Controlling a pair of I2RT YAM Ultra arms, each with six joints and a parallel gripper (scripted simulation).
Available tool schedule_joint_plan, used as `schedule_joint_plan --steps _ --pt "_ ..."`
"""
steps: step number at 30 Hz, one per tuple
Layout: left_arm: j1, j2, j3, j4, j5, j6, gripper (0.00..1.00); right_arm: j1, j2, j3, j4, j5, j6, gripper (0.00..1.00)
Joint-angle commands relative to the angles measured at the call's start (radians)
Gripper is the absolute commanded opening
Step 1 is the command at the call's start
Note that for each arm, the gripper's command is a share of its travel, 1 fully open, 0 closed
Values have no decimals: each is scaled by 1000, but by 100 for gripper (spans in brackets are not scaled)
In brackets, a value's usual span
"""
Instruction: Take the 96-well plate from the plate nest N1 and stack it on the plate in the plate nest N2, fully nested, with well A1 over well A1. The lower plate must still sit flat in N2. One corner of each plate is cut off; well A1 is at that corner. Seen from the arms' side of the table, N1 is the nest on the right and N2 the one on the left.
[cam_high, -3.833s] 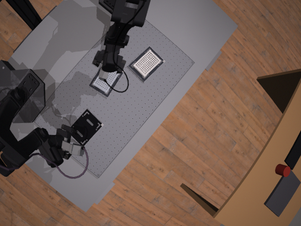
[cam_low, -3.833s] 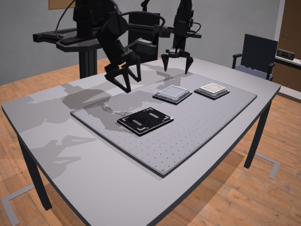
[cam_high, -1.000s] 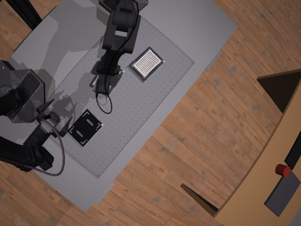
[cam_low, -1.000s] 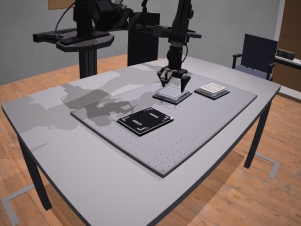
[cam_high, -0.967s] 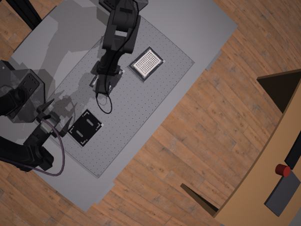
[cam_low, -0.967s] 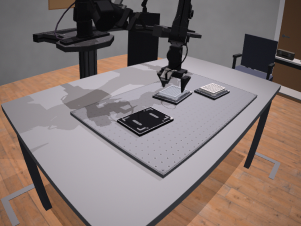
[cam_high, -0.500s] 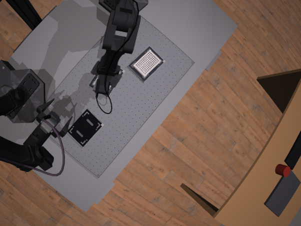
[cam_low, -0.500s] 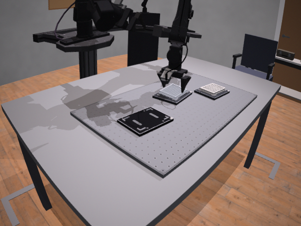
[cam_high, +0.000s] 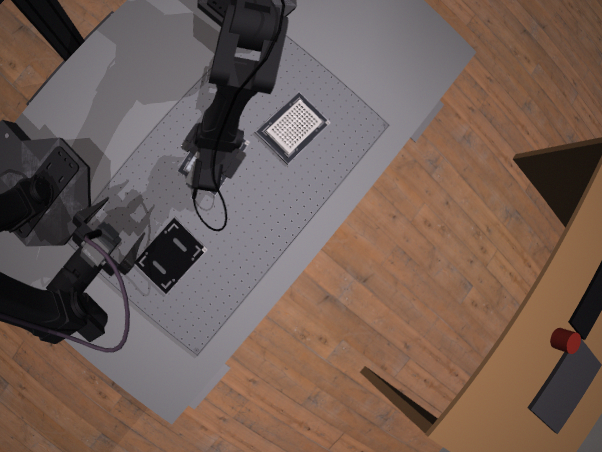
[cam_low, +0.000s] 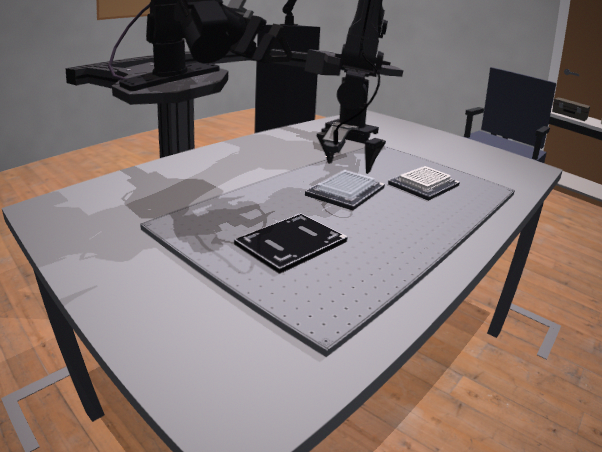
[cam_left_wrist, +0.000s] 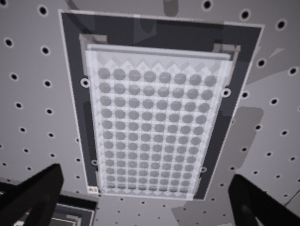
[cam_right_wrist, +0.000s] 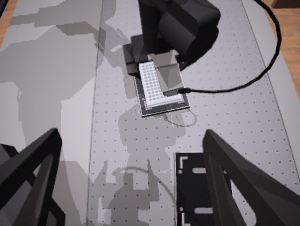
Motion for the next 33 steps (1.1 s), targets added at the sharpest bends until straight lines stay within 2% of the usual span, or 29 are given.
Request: schedule_joint_plan --steps 1,25,33 --pt "7 -37 -21 -28 6 7 100 -2 -9 22 -20 -25 -7 100" --pt "-5 -59 -34 -22 11 -3 100 -2 -9 22 -20 -25 -7 100" --pt "4 -11 4 6 10 3 100 -2 -9 22 -20 -25 -7 100"
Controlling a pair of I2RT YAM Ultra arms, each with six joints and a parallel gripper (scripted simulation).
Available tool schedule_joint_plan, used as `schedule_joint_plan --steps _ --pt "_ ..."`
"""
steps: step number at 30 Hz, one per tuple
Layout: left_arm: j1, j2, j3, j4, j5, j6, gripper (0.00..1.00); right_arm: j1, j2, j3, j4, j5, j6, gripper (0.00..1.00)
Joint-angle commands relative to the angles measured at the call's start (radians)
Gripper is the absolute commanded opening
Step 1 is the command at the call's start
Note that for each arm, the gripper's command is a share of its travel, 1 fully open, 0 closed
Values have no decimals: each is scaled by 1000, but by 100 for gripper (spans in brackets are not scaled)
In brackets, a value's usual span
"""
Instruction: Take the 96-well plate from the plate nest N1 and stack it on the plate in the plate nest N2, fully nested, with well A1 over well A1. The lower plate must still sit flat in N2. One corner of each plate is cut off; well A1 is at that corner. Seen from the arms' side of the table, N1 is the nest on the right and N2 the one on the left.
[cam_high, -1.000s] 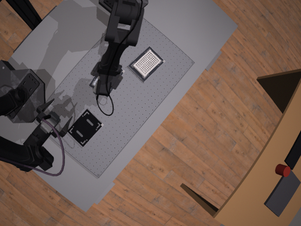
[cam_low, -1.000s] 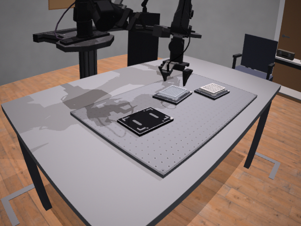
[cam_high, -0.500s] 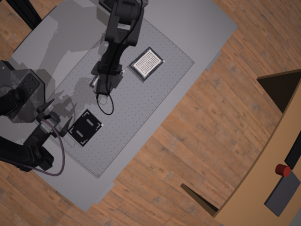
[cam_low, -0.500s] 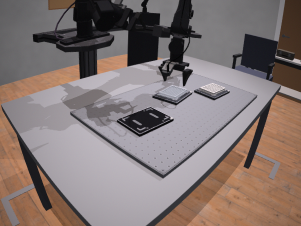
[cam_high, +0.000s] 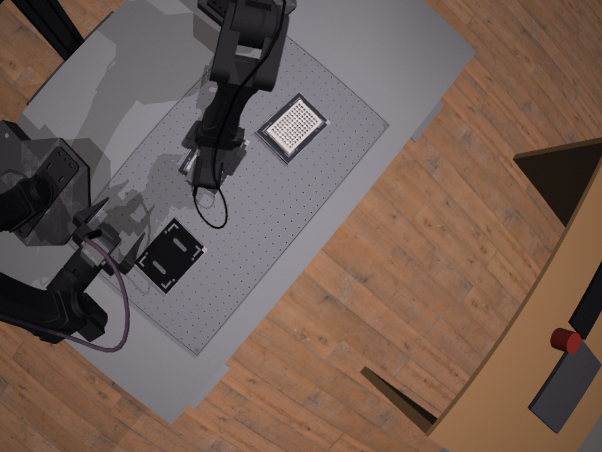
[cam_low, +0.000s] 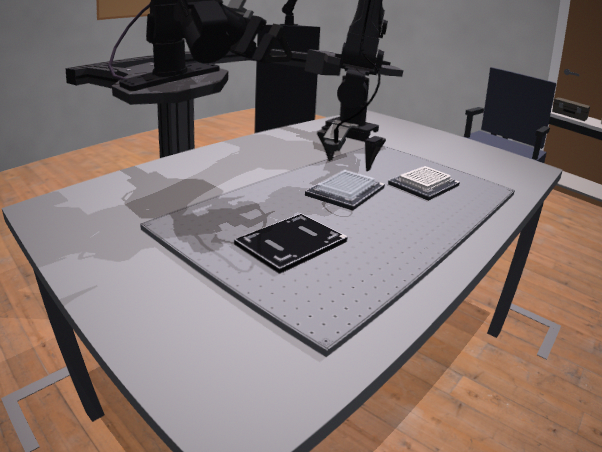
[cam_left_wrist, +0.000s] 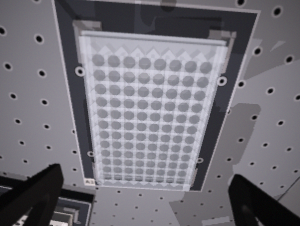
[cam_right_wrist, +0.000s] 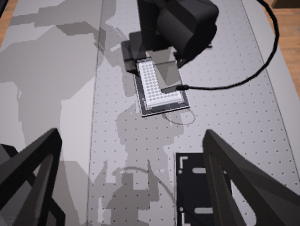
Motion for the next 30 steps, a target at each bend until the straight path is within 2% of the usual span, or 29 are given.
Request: schedule_joint_plan --steps 1,30 --pt "5 11 27 20 6 7 100 -2 -9 22 -20 -25 -7 100" --pt "19 145 81 100 5 20 100 -2 -9 22 -20 -25 -7 100"
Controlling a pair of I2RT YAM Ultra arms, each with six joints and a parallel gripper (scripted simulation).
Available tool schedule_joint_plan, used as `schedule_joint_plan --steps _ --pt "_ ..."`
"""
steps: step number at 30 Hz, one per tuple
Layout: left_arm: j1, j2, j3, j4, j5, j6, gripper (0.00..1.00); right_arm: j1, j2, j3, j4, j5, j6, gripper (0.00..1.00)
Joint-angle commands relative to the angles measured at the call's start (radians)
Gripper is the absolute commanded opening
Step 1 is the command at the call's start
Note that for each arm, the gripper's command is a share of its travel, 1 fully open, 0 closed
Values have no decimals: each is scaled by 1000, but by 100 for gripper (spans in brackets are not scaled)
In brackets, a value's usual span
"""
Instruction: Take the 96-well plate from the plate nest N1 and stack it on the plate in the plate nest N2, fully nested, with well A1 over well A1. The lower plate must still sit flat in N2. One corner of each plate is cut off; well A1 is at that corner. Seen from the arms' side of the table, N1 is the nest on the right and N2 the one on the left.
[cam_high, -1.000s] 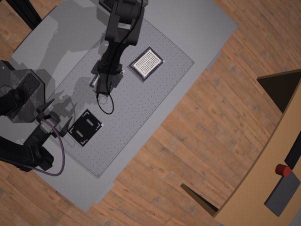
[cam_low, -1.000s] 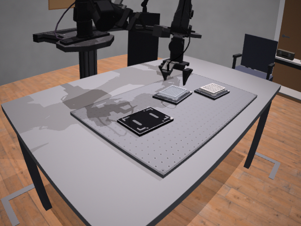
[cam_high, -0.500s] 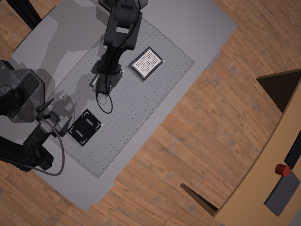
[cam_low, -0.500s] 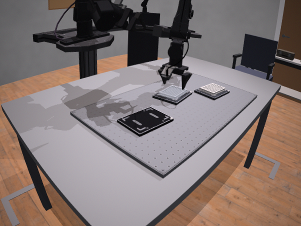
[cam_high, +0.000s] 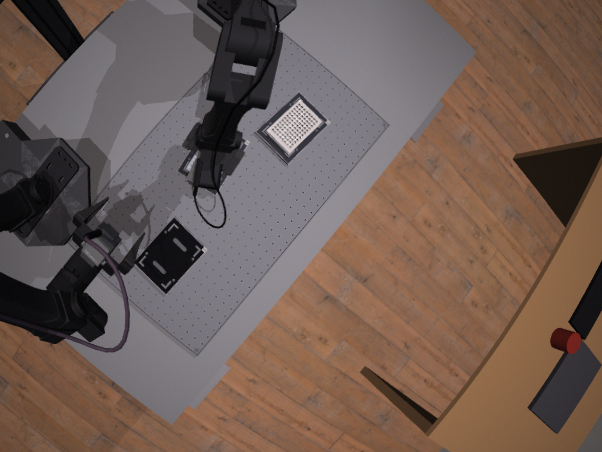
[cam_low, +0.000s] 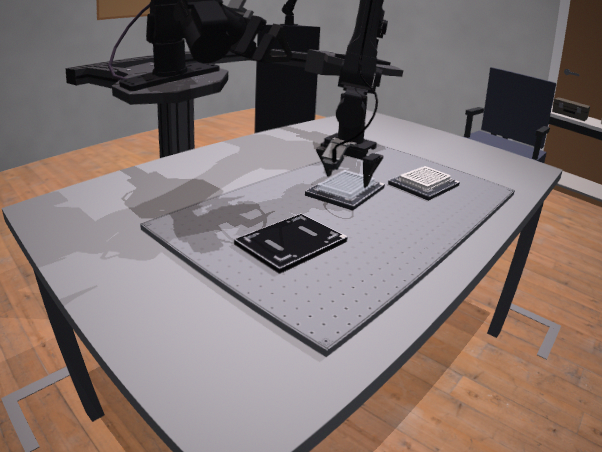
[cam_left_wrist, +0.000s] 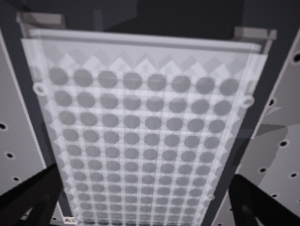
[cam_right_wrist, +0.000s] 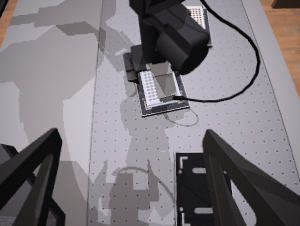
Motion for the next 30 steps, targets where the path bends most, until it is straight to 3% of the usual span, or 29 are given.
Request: schedule_joint_plan --steps 1,12,13,20,29,30 --pt "10 13 33 32 4 9 100 -2 -9 22 -20 -25 -7 100" --pt "9 10 35 32 5 6 100 -2 -9 22 -20 -25 -7 100" --pt "9 10 35 32 5 6 96 -2 -9 22 -20 -25 -7 100" --pt "8 5 20 35 10 5 92 -2 -9 22 -20 -25 -7 100" --pt "3 -7 8 42 10 3 79 -2 -9 22 -20 -25 -7 100" --pt "2 -8 -5 45 10 2 67 -2 -9 22 -20 -25 -7 100"
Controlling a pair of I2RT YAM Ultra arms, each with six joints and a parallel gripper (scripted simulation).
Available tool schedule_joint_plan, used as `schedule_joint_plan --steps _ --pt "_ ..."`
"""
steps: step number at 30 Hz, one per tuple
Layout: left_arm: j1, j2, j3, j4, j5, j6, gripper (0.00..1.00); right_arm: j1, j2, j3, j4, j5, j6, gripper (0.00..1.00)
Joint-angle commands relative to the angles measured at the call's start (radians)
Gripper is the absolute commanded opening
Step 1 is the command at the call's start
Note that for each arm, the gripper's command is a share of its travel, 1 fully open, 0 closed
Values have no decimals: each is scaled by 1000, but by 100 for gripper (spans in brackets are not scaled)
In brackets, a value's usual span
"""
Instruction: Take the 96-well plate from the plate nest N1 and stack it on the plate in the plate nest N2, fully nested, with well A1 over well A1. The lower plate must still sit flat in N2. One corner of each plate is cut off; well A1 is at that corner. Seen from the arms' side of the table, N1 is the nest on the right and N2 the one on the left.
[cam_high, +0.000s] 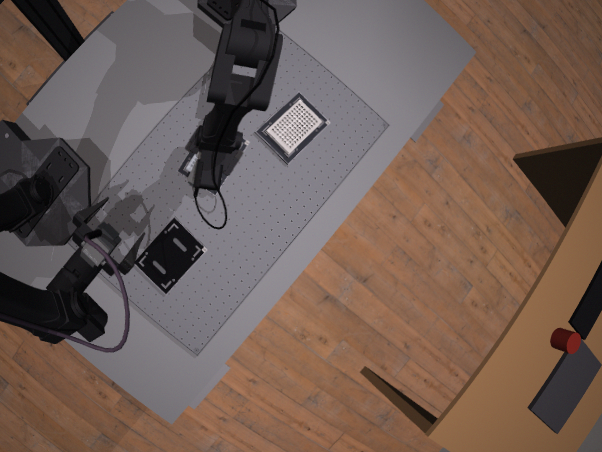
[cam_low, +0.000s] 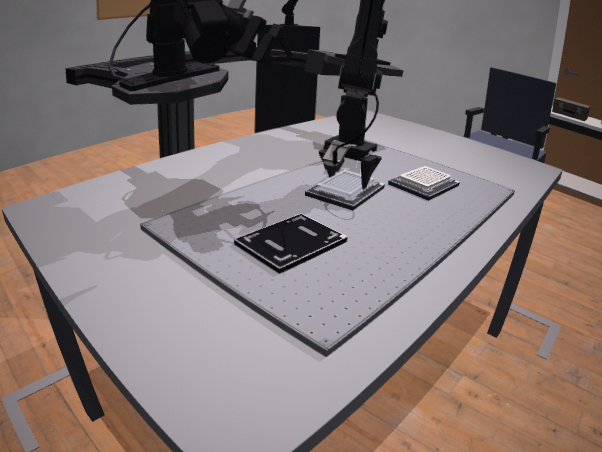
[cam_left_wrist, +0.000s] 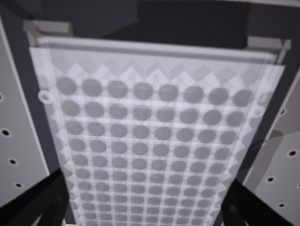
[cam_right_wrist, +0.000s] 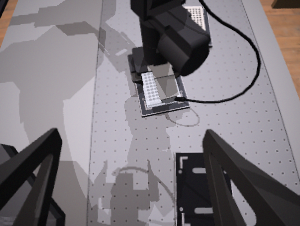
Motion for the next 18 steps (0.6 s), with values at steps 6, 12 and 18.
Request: schedule_joint_plan --steps 6,12,18 --pt "-11 -68 -35 -25 17 -9 79 -2 -9 22 -20 -25 -7 100" --pt "-19 -164 -74 -82 13 -18 79 -2 -9 22 -20 -25 -7 100" --pt "-10 -192 -87 -70 10 22 79 -2 -20 34 11 -12 22 100"
